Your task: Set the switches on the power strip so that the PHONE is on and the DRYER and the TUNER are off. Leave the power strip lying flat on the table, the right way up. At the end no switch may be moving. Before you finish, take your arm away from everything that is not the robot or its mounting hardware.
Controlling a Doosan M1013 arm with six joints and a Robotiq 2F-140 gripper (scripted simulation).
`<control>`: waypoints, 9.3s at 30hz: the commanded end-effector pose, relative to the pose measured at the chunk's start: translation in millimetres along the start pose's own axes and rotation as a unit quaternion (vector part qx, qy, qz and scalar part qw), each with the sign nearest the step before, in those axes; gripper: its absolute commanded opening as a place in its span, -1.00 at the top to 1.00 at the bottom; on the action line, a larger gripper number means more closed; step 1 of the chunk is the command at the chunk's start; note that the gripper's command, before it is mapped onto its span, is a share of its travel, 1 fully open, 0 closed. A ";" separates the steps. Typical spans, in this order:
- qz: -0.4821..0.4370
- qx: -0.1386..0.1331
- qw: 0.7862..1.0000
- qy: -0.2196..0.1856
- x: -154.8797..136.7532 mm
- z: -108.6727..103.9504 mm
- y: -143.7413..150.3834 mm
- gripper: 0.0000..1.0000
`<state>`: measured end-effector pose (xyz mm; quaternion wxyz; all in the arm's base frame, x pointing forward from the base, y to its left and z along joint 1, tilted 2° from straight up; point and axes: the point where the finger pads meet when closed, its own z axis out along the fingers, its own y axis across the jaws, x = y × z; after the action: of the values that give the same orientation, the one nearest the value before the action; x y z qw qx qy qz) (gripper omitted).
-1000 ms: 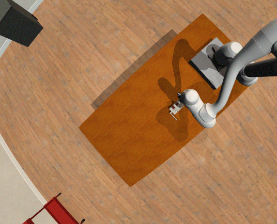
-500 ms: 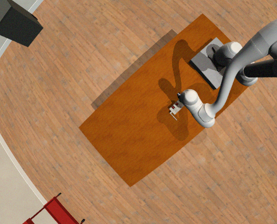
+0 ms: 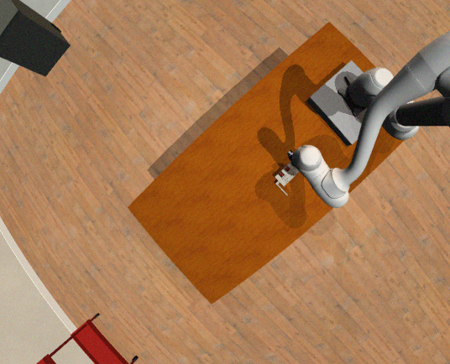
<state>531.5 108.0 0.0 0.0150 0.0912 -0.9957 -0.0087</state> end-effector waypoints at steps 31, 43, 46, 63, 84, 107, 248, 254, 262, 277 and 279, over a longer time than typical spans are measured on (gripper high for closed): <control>-0.002 -0.001 1.000 0.000 0.5 1.7 0.2 1.00; -0.002 -0.001 1.000 0.000 0.9 1.7 0.4 1.00; -0.002 -0.001 1.000 0.000 0.9 1.7 0.5 1.00; -0.002 -0.001 1.000 0.000 1.0 1.7 0.5 1.00; -0.002 -0.001 1.000 0.000 1.0 1.7 0.5 1.00; -0.002 -0.001 1.000 0.000 1.0 7.8 0.5 1.00; -0.002 -0.001 1.000 0.000 -44.3 -31.4 16.6 1.00; -0.002 -0.001 1.000 0.000 -44.4 -26.4 16.5 1.00; -0.002 -0.001 1.000 0.000 -44.8 -15.6 16.2 1.00; -0.002 -0.001 1.000 0.000 -45.3 -2.0 15.9 1.00; -0.002 -0.001 1.000 0.000 -45.3 -0.7 15.9 1.00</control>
<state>574.2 129.8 3.8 0.0150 0.0950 -0.9953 -0.0087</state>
